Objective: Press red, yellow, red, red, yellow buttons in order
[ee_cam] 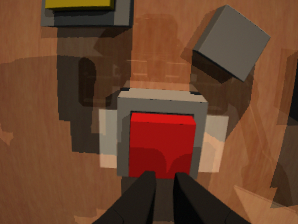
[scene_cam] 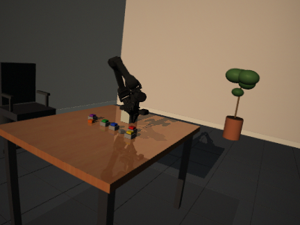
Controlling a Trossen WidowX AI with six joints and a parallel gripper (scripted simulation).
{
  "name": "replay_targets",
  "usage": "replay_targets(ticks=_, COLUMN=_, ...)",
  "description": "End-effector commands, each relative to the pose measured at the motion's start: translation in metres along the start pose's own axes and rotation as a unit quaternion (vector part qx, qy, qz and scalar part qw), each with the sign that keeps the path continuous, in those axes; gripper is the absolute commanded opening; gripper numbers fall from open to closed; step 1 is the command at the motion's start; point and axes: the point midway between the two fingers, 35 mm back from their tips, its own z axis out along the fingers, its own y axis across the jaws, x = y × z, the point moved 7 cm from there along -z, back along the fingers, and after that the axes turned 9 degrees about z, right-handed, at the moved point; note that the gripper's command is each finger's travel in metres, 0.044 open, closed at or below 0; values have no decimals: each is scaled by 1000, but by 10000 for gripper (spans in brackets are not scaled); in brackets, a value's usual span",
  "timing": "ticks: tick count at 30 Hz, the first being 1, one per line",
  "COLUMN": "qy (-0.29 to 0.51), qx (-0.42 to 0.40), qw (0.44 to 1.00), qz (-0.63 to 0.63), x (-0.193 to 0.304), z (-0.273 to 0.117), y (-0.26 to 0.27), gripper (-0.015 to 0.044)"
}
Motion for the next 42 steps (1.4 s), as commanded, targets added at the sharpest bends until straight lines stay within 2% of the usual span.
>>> replay_targets(ticks=1, qy=-2, qx=-1, qw=1000, qz=-2, x=0, z=0, y=0, gripper=20)
replay_targets(ticks=26, qy=-2, qx=0, qw=1000, qz=-2, x=0, z=33, y=0, gripper=20)
replay_targets(ticks=42, qy=-2, qx=0, qw=1000, qz=-2, x=0, z=34, y=0, gripper=20)
